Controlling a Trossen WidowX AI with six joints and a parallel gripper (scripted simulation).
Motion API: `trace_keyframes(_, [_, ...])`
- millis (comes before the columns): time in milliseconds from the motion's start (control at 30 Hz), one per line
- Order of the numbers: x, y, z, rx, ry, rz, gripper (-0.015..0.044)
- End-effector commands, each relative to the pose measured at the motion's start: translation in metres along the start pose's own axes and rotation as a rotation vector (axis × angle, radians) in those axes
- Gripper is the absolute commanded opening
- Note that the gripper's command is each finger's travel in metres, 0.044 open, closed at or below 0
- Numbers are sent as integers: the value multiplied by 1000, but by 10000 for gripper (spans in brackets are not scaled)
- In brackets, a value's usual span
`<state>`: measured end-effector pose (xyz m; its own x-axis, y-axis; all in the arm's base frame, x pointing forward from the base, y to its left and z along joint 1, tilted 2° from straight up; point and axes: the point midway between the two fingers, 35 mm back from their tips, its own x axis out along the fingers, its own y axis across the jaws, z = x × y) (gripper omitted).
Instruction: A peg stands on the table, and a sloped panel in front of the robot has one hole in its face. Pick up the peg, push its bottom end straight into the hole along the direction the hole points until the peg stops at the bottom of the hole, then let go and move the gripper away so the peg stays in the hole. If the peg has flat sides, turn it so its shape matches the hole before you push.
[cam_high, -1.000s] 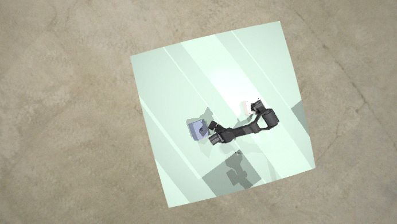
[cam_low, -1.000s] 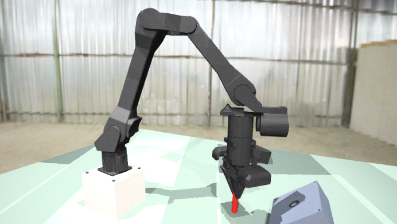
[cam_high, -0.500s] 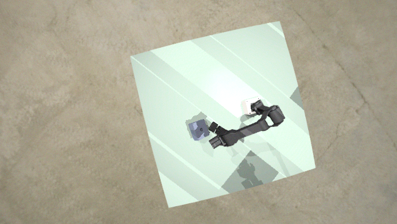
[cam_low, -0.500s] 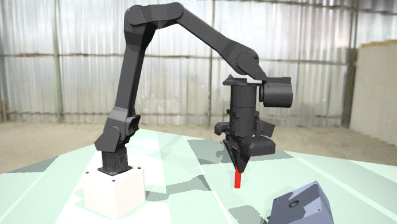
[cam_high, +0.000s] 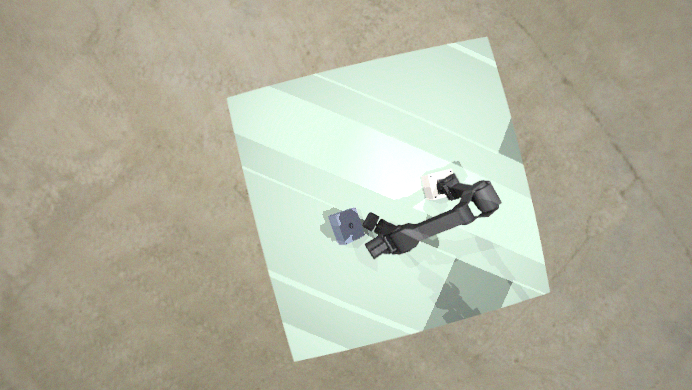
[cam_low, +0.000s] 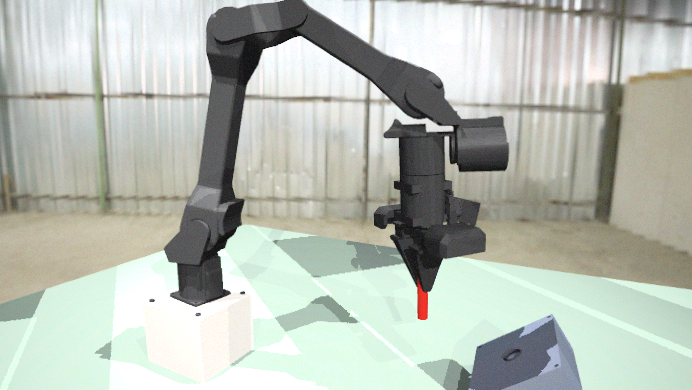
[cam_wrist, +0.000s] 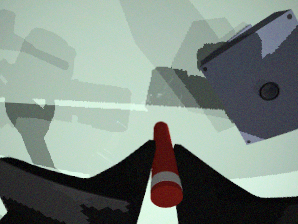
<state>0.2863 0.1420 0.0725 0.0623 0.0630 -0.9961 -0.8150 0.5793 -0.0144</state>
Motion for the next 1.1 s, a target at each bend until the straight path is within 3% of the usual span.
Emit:
trace_keyframes(0, [-2,-3,-2,-25,-24,-23,0])
trace_keyframes(1067, [-22,-30,-2,-172,-204,-198,0])
